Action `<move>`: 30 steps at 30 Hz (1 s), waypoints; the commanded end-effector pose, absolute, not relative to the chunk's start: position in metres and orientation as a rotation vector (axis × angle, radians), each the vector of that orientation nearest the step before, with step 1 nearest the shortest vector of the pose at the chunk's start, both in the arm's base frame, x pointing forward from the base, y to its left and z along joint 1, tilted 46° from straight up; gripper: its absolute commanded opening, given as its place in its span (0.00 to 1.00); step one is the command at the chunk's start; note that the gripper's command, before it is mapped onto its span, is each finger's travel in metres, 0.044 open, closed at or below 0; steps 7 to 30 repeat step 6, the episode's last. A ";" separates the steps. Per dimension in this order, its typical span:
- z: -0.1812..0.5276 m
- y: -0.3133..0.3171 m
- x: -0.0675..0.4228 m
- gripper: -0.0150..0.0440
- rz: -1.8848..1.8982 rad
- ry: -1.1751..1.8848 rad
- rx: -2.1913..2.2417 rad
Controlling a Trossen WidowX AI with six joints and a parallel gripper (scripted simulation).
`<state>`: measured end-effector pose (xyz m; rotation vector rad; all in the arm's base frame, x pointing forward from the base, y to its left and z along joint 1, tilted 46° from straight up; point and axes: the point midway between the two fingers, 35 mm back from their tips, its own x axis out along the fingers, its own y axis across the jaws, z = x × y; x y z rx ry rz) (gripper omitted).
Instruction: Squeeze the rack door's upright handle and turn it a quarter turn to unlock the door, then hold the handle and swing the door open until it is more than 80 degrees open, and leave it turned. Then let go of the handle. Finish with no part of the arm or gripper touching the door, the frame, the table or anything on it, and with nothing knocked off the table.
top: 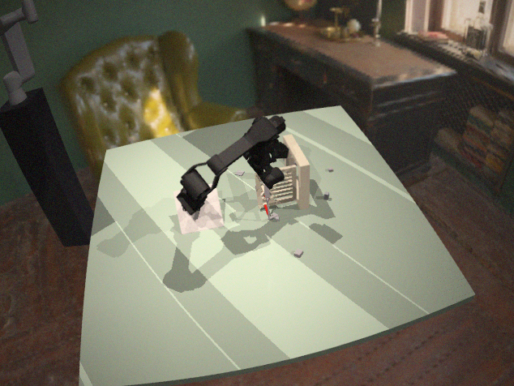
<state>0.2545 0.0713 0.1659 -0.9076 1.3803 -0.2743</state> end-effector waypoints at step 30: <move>0.181 0.084 0.249 0.75 -0.218 1.341 -0.911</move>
